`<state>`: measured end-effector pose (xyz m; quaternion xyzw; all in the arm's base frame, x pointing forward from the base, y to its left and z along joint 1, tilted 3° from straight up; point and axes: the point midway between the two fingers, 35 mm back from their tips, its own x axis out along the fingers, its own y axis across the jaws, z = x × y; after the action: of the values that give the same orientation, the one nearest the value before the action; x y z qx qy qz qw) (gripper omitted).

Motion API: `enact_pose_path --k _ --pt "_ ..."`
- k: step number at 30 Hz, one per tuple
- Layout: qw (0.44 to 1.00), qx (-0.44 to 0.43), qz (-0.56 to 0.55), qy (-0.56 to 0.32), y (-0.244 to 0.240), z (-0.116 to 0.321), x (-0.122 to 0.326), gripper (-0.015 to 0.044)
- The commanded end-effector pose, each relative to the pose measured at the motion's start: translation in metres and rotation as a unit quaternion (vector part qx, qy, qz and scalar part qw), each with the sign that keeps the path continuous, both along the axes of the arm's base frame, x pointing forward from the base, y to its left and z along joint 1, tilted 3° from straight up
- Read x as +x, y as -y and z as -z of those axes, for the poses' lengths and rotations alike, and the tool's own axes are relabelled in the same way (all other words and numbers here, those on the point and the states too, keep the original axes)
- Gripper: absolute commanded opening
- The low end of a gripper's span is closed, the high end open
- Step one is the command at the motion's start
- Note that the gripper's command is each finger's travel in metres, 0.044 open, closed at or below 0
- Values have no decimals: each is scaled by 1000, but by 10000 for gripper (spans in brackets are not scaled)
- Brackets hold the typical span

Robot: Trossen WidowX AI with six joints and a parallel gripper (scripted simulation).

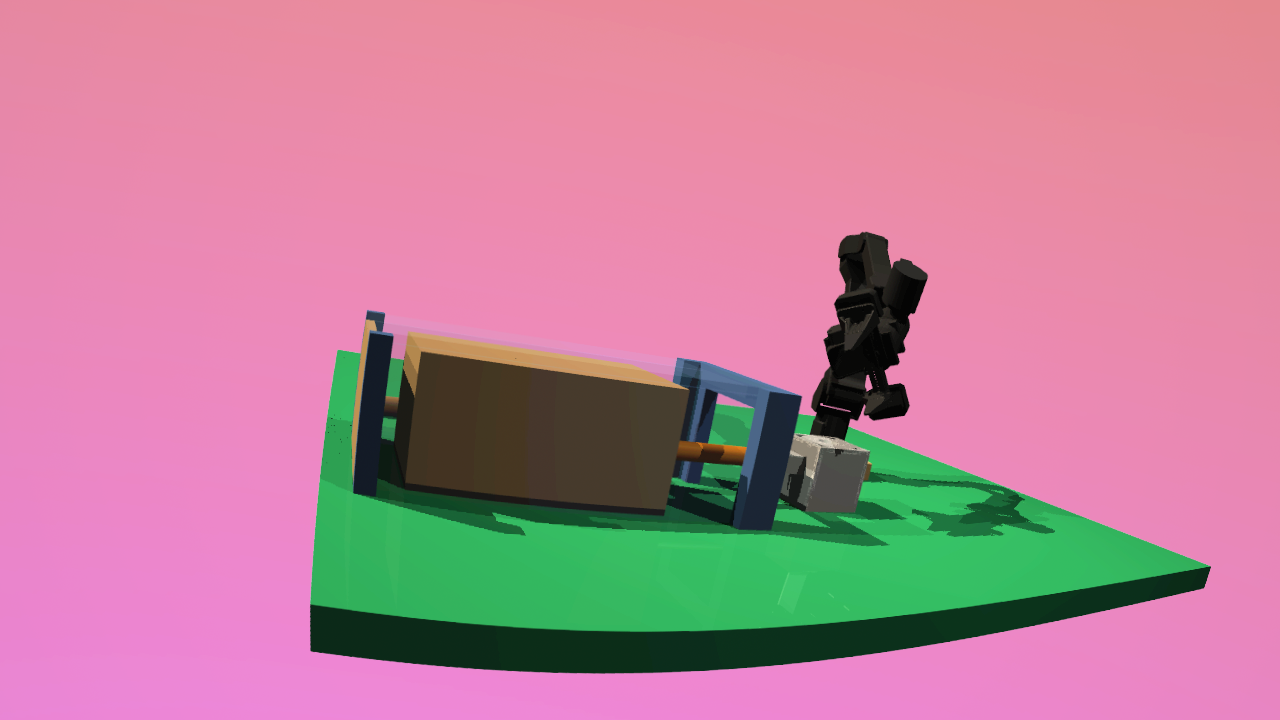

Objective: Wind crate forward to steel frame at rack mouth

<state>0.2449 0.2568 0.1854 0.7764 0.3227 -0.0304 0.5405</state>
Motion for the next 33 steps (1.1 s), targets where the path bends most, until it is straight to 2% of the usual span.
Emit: enact_pose_path --k 1,12,19,26,33 --pt "987 -155 7 37 39 -9 61 440" --pt "928 -370 -3 41 129 -21 136 440" --pt "884 -466 -14 -23 211 -4 163 440" --pt "838 -531 -48 -115 309 20 167 440" --pt "786 -558 -146 -223 416 54 139 440"
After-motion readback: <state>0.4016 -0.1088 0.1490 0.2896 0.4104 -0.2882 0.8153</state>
